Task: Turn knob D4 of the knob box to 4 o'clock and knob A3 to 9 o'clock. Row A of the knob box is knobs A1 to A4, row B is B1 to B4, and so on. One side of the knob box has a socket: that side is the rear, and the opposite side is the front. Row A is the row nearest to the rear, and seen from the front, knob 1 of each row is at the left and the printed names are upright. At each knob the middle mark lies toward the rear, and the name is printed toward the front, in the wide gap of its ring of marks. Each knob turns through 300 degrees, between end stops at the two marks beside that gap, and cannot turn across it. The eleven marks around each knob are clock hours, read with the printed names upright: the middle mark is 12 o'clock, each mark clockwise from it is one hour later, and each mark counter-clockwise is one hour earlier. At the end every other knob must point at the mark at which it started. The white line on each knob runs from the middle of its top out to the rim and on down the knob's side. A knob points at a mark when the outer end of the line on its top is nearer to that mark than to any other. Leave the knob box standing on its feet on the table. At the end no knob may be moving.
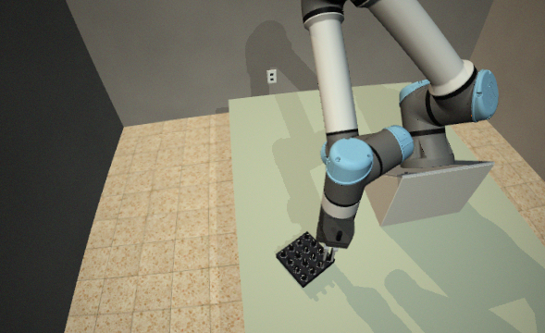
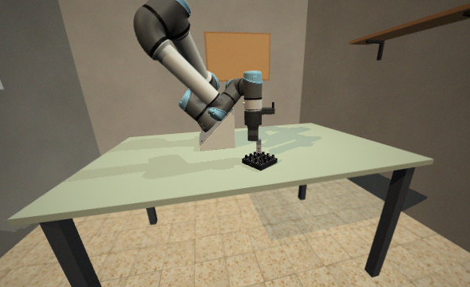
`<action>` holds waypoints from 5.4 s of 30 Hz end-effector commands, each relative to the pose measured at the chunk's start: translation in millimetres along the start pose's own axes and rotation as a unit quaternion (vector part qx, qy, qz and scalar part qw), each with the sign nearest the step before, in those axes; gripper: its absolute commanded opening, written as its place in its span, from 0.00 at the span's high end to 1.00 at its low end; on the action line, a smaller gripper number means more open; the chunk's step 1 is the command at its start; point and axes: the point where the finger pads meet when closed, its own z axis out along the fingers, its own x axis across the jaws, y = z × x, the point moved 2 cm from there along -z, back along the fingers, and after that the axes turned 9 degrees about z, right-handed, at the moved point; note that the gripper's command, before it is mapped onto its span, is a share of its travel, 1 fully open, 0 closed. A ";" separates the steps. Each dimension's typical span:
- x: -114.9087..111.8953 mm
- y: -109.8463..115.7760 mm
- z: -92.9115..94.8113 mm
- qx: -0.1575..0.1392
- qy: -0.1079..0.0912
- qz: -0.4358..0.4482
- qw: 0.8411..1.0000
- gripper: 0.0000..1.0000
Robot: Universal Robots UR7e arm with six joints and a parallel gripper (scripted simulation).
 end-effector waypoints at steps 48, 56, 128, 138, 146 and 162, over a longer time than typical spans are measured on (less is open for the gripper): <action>0.2 -0.4 -0.4 -0.002 0.001 0.351 0.936 0.70; 0.2 -0.4 -0.4 -0.002 0.001 0.366 0.931 0.70; 0.2 -0.5 -35.9 -0.002 0.001 0.378 0.926 0.54; 0.2 -0.5 -38.4 -0.002 0.001 0.378 0.926 0.54; 0.2 -0.5 -38.4 -0.002 0.001 0.378 0.926 0.54; 2.5 -1.7 -40.8 -0.001 0.001 0.457 0.890 0.54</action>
